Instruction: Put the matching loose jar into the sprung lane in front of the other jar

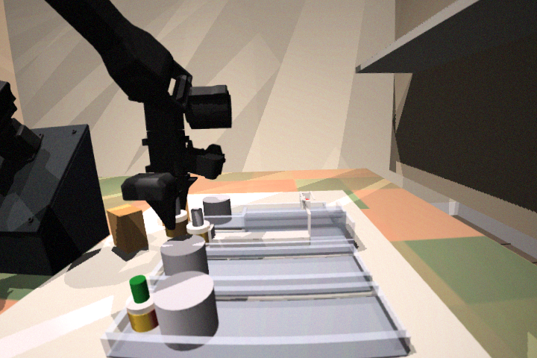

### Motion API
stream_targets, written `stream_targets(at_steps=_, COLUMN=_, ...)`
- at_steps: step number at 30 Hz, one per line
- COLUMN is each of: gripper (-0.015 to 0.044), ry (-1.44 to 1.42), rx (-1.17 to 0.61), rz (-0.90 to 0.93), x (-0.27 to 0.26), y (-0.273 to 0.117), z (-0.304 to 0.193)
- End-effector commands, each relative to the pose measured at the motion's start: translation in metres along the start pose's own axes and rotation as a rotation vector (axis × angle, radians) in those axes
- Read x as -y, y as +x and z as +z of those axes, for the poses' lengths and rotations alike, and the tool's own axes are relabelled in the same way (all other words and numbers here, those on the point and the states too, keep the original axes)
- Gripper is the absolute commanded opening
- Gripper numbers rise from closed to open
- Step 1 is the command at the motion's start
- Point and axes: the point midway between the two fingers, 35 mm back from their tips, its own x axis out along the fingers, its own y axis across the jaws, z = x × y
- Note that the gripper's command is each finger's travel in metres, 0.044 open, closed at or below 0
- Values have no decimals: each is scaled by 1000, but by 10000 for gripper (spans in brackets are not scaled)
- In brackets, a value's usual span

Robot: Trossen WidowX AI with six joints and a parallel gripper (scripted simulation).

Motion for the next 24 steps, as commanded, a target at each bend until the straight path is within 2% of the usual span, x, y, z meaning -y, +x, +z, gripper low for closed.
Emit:
stream_targets(at_steps=1, gripper=0, ry=14, rx=19, rz=-3, x=2, y=-2, z=11)
stream_targets(at_steps=24, gripper=0, ry=15, rx=20, rz=-3, x=3, y=-4, z=21)
